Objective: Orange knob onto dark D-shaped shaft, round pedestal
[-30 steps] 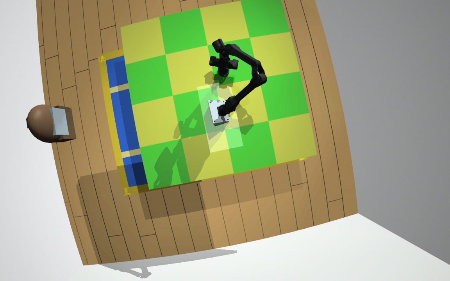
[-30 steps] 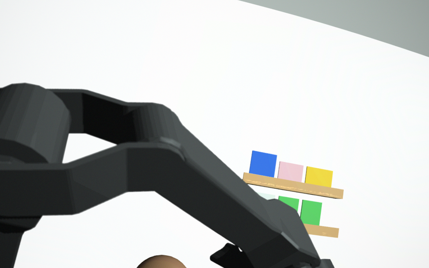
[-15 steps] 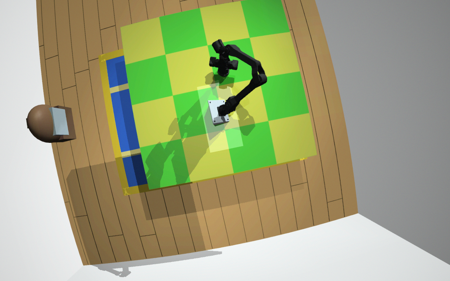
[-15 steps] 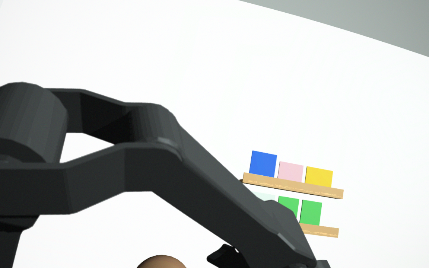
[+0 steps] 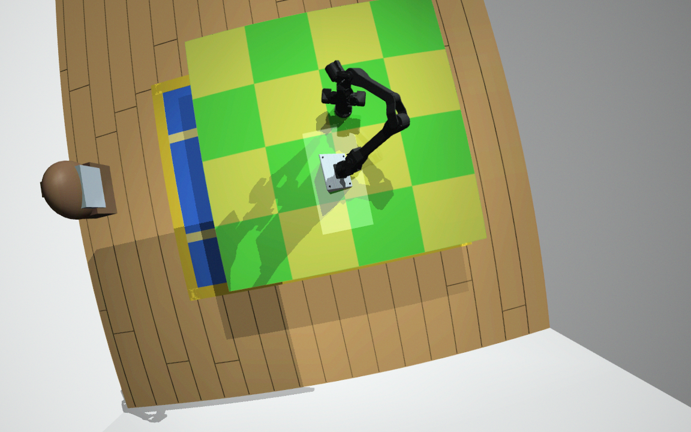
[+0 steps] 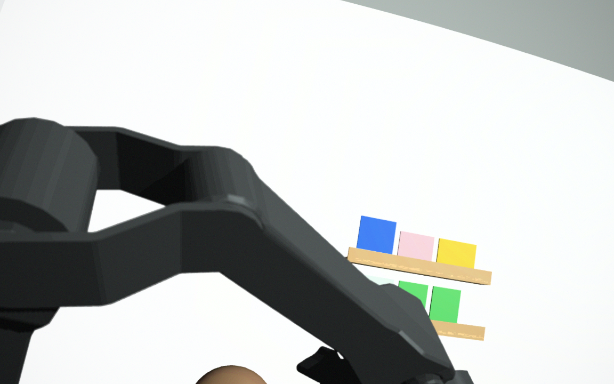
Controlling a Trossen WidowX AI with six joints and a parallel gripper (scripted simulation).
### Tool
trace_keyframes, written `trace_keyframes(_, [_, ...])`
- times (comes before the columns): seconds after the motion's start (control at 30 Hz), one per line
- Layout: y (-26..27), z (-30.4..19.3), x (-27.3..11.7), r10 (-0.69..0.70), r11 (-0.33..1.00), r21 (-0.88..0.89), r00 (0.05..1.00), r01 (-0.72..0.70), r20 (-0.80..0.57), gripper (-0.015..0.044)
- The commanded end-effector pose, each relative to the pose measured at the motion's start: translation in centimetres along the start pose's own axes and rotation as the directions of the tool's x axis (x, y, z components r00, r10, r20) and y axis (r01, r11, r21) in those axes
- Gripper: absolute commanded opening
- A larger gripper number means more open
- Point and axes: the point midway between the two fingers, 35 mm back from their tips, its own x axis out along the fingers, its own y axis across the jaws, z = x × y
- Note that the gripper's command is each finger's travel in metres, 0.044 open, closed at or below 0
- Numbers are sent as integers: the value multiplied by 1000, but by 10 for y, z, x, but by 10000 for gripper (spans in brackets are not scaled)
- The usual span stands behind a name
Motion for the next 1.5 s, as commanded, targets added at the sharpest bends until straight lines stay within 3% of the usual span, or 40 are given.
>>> trace_keyframes(0.0, [0,-3,-2,-4,994,-108,1000,3,-5,0])
trace_keyframes(0.87, [0,-7,-2,-4,989,-149,1000,3,-5,0])
trace_keyframes(1.1, [0,-4,-2,-4,940,-341,1000,2,-5,0])
trace_keyframes(1.47, [0,1,2,-3,936,-351,1000,1,-5,0])
